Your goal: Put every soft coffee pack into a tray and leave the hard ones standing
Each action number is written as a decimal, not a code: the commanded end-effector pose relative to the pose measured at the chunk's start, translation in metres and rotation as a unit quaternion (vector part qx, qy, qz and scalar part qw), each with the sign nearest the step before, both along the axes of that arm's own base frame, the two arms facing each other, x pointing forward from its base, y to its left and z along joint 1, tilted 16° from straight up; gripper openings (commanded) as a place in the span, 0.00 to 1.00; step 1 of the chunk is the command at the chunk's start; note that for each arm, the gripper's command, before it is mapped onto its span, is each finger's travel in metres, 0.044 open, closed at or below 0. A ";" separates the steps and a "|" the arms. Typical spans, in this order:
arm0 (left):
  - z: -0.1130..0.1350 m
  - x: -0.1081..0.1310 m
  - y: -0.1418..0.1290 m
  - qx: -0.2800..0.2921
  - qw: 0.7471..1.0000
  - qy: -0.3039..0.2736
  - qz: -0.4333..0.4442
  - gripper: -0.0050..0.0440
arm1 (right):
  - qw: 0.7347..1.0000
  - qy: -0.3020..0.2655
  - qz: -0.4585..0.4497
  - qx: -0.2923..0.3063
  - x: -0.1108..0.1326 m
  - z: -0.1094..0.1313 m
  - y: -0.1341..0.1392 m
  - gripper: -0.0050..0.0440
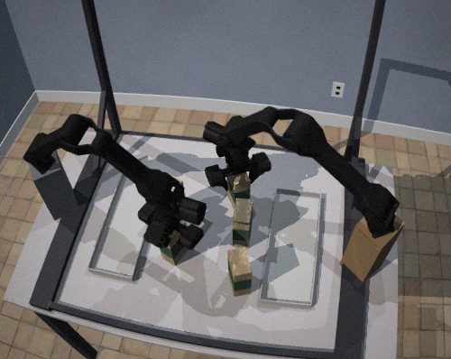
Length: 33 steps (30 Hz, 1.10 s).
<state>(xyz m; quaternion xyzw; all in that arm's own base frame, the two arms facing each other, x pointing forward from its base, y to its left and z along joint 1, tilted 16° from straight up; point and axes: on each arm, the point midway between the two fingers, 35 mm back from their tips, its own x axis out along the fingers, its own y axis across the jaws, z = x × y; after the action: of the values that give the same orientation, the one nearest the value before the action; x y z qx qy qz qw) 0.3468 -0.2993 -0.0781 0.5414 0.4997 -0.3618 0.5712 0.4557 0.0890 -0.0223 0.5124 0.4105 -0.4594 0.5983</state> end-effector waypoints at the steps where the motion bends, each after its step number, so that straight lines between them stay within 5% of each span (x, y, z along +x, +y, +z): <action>1: 0.010 0.004 -0.005 -0.010 1.000 -0.009 -0.002 0.83 | 1.000 -0.013 0.002 0.004 0.004 0.011 0.002 0.82; 10: 0.010 0.004 -0.005 -0.010 1.000 -0.009 -0.002 0.83 | 1.000 -0.013 0.002 0.004 0.004 0.011 0.002 0.82; 14: 0.010 0.004 -0.005 -0.010 1.000 -0.009 -0.002 0.83 | 1.000 -0.013 0.002 0.005 -0.004 0.043 0.006 0.82; 20: 0.058 -0.009 -0.010 -0.011 1.000 -0.009 -0.002 0.83 | 1.000 -0.013 0.002 0.005 -0.016 0.087 0.011 0.82; 24: 0.087 -0.016 -0.014 -0.011 1.000 -0.009 -0.002 0.83 | 1.000 -0.013 0.002 0.005 -0.016 0.087 0.011 0.82; 33: 0.087 -0.016 -0.014 -0.011 1.000 -0.009 -0.002 0.83 | 1.000 -0.013 0.002 0.005 -0.016 0.087 0.011 0.82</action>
<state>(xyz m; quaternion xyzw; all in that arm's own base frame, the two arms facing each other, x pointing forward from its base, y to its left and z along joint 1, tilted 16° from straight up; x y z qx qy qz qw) 0.3276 -0.3084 -0.0072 0.5429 0.5006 -0.3645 0.5673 0.4361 0.0993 0.0506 0.5101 0.4155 -0.4575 0.5982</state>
